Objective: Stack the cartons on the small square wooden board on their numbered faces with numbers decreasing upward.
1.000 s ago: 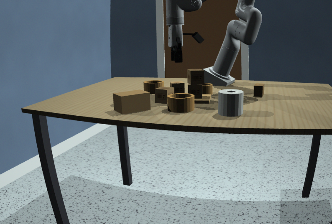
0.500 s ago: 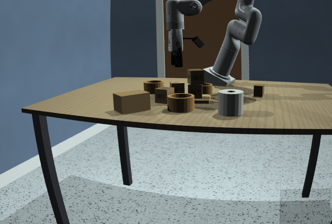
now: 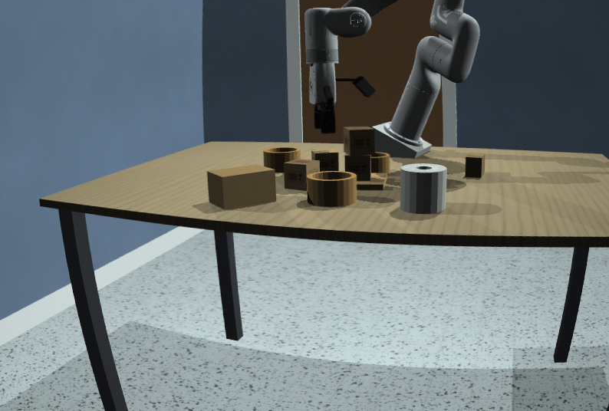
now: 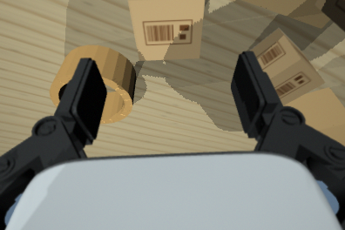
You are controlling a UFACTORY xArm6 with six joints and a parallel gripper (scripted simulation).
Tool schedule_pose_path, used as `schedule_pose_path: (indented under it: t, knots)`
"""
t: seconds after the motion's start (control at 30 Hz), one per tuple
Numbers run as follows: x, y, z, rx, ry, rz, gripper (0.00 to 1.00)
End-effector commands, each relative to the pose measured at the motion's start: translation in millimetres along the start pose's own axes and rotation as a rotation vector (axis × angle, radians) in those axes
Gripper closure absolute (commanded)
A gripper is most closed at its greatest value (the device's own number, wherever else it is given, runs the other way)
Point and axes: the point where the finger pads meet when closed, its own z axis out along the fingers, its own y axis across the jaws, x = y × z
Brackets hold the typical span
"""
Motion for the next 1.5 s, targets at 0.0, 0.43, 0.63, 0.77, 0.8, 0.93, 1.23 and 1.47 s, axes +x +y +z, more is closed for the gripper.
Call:
schedule_pose_path:
  t: [0.0, 0.43, 0.63, 0.77, 0.8, 0.93, 1.23, 1.47]
  knots:
    - [-1, 1, 5, -0.003, -0.004, -0.001, 0.0]
    - [-2, 2, 25, -0.003, -0.003, -0.001, 0.0]
    - [-2, 1, 32, -0.002, -0.004, -0.001, 0.0]
    - [-2, 1, 38, -0.002, -0.004, -0.001, 0.0]
    - [-2, 1, 39, -0.002, -0.004, -0.001, 0.0]
    - [-2, 2, 44, -0.003, -0.003, -0.001, 0.0]
    - [-2, 2, 52, -0.004, -0.003, -0.002, 0.0]
    - [-2, 2, 59, -0.004, -0.003, -0.001, 0.0]
